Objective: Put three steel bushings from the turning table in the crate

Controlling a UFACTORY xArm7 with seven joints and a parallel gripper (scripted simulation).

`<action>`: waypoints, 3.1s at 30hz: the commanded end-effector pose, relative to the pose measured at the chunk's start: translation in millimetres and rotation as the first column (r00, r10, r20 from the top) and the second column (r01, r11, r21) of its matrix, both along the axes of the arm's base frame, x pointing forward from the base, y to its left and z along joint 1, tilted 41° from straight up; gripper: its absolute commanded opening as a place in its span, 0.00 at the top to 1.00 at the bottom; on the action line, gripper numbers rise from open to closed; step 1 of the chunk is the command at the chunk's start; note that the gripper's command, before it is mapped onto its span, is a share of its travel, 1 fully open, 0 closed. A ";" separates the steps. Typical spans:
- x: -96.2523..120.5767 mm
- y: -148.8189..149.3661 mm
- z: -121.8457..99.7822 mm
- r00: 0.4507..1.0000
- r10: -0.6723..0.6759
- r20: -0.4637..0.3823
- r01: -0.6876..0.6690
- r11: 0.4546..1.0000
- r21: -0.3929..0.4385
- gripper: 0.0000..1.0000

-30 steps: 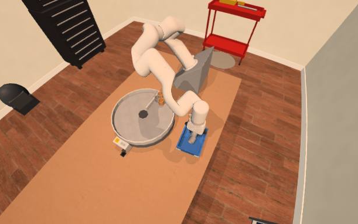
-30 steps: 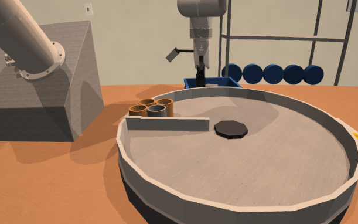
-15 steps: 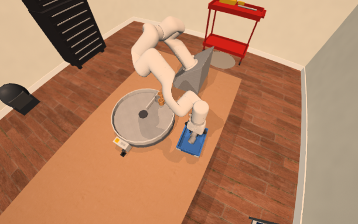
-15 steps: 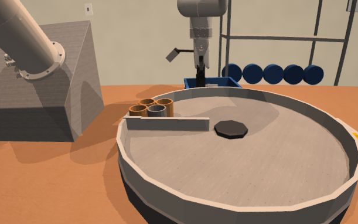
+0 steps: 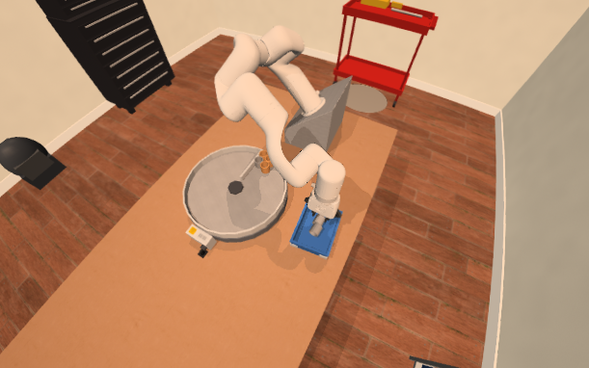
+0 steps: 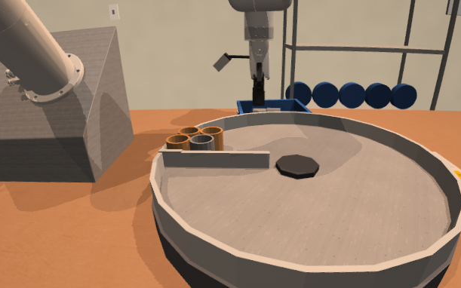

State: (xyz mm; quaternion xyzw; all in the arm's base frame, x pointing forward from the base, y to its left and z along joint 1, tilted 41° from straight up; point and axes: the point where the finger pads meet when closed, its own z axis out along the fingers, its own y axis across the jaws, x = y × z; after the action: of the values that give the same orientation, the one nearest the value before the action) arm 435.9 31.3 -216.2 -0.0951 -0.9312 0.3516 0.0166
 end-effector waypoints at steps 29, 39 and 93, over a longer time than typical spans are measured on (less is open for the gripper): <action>7.0 40.9 45.8 1.000 0.002 0.003 -0.002 1.000 0.003 0.52; 7.0 40.9 45.8 1.000 0.002 0.003 -0.002 1.000 0.003 0.52; -29.1 -15.2 100.2 0.986 0.111 0.123 -0.108 0.994 -0.031 0.90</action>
State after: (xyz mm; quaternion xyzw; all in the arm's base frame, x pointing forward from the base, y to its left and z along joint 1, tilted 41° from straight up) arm 418.1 33.0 -136.5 -0.0767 -0.9297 0.3590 -0.0299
